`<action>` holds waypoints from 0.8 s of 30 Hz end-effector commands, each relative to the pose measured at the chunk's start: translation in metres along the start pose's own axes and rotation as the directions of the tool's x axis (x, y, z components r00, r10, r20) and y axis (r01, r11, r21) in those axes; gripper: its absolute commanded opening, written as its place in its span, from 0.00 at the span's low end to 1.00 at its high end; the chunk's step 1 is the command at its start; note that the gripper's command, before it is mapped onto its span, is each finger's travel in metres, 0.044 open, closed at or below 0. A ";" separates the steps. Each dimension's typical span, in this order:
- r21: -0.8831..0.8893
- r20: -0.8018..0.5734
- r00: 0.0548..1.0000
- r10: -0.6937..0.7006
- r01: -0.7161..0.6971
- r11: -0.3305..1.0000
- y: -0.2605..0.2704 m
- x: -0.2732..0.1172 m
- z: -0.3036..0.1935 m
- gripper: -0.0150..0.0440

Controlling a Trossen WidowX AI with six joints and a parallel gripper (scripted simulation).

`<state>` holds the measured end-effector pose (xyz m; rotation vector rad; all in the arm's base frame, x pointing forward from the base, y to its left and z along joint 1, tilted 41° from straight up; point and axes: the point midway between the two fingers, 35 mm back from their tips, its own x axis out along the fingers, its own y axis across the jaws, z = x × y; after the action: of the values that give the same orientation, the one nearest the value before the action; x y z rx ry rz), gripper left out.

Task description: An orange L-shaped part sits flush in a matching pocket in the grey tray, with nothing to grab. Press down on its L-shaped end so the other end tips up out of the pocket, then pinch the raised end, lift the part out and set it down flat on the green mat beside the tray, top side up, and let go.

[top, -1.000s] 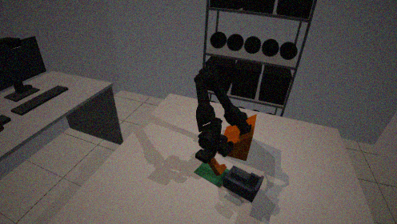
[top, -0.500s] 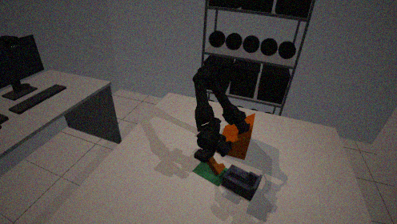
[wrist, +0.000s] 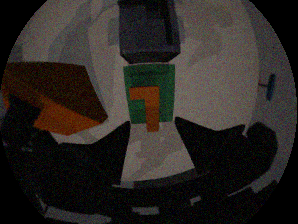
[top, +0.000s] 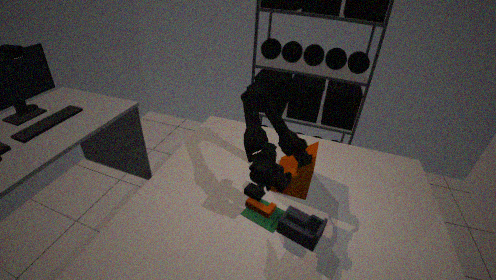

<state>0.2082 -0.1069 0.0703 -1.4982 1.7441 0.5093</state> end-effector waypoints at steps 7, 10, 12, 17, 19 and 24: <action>0.006 -0.001 1.000 -0.019 0.019 1.000 -0.001 -0.073 -0.002 0.93; 0.000 -0.001 1.000 -0.027 0.027 1.000 -0.003 -0.068 -0.001 0.93; 0.000 -0.001 1.000 -0.027 0.027 1.000 -0.003 -0.068 -0.001 0.93; 0.000 -0.001 1.000 -0.027 0.027 1.000 -0.003 -0.068 -0.001 0.93; 0.000 -0.001 1.000 -0.027 0.027 1.000 -0.003 -0.068 -0.001 0.93; 0.000 -0.001 1.000 -0.027 0.027 1.000 -0.003 -0.068 -0.001 0.93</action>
<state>0.2115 -0.0636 0.1236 -1.5177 1.7237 0.4899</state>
